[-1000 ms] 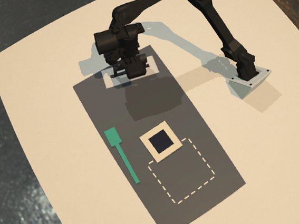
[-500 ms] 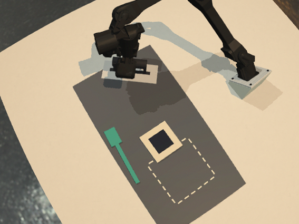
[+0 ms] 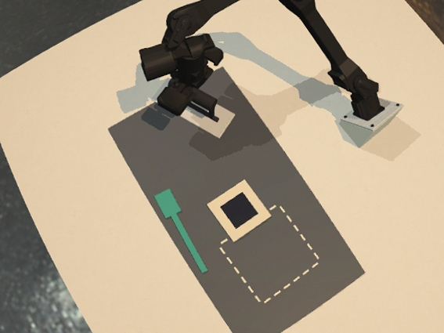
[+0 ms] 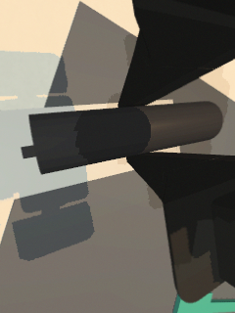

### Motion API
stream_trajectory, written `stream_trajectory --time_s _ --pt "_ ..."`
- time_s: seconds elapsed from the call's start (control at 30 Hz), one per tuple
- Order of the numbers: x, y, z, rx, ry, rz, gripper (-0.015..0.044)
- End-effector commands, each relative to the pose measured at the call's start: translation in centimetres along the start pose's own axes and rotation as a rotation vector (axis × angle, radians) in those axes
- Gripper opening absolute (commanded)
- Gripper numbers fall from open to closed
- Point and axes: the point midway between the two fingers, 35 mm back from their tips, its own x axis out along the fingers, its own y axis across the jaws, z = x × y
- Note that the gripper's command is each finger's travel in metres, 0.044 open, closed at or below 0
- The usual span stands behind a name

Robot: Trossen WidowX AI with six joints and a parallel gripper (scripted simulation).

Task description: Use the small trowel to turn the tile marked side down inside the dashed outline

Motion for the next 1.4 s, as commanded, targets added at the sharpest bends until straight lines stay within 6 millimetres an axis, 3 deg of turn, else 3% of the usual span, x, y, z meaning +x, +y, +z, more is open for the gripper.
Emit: stream_trajectory --time_s 0.0,0.1,0.3,0.9,0.97,1.1,1.27,1.37 --pt "0.1 0.0 0.0 0.075 0.003 -0.001 0.0130" --pt "0.1 0.0 0.0 0.075 0.003 -0.001 0.0130" --pt "0.1 0.0 0.0 0.075 0.003 -0.001 0.0270" --pt "0.1 0.0 0.0 0.075 0.003 -0.001 0.0270" --pt "-0.6 0.0 0.0 0.075 0.004 -0.001 0.0270" --pt "-4.1 0.0 0.0 0.074 0.006 -0.001 0.0270" --pt "-4.3 0.0 0.0 0.074 0.006 -0.001 0.0270" --pt "-5.1 0.2 -0.3 0.046 0.001 0.015 0.0300"
